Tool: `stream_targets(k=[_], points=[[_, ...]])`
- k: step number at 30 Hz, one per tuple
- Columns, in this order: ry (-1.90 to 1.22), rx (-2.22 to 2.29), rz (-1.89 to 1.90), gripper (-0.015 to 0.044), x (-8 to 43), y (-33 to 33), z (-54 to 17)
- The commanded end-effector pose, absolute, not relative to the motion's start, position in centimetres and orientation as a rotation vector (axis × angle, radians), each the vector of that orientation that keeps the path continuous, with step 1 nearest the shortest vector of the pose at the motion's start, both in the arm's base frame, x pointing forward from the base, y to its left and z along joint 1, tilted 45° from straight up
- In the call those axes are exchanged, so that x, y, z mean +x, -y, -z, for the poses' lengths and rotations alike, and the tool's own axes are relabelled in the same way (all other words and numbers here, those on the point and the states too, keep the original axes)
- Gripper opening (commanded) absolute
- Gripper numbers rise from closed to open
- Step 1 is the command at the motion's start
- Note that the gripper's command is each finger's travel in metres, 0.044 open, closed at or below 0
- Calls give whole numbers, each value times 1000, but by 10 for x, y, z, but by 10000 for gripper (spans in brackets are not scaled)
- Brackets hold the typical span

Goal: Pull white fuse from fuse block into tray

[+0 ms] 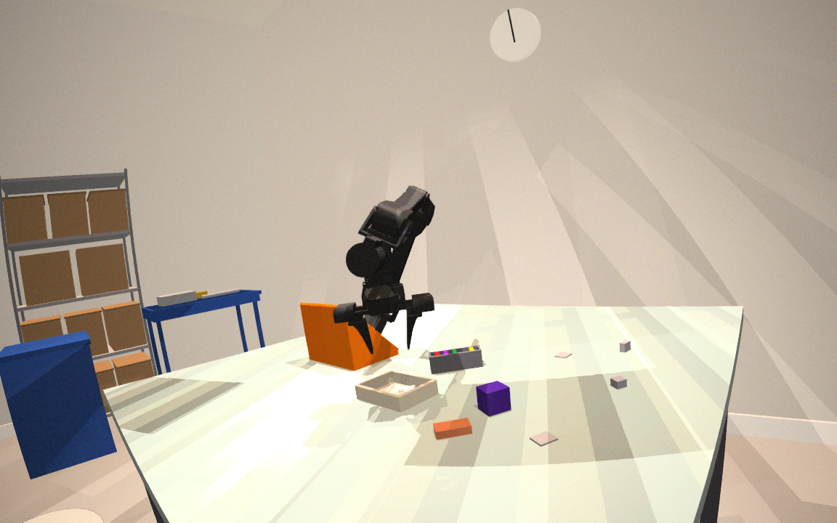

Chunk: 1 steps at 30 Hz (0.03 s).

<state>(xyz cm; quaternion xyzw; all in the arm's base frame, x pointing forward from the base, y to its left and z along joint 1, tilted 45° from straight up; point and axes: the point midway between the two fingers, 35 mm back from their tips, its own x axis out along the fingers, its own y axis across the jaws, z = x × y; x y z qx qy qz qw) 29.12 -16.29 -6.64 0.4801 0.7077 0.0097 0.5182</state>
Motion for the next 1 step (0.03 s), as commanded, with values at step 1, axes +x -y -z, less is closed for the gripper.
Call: stream_targets(k=[1], points=[[-1698,1152,-23,330,291,163,67]])
